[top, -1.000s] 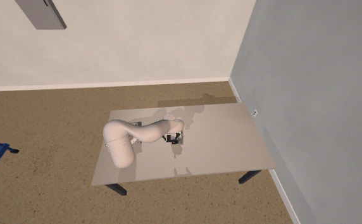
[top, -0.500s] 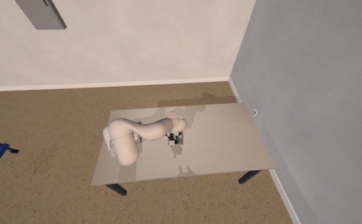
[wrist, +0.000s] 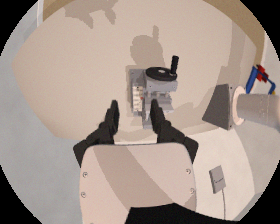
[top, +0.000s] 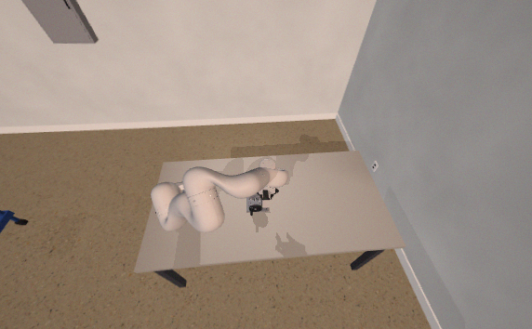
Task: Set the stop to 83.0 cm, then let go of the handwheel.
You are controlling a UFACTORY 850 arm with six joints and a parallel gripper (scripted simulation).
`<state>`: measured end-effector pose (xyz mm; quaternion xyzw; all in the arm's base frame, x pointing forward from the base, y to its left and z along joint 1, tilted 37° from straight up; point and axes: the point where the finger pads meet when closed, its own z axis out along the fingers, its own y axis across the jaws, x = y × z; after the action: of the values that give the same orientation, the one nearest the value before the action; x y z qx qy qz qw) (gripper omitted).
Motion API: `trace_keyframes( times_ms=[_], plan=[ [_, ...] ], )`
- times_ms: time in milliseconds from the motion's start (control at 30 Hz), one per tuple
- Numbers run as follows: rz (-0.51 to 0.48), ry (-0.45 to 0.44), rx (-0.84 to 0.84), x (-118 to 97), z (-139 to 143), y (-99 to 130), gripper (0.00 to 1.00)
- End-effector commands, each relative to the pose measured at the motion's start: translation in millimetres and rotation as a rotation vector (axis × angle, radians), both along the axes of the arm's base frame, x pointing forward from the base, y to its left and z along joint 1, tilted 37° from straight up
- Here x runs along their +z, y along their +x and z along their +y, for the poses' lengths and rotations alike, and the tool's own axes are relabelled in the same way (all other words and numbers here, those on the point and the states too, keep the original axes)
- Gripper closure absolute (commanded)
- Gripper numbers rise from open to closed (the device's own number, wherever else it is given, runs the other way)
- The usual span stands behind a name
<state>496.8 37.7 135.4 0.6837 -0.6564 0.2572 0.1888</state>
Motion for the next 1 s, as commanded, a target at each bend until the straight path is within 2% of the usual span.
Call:
trace_keyframes(
  times_ms=[0, 967],
  plan=[
    [0.001, -0.001, 0.0, -28.9, -19.7, 7.2, 0.43],
    [0.001, -0.001, 0.0, -31.6, -21.8, 7.6, 0.43]
  ],
)
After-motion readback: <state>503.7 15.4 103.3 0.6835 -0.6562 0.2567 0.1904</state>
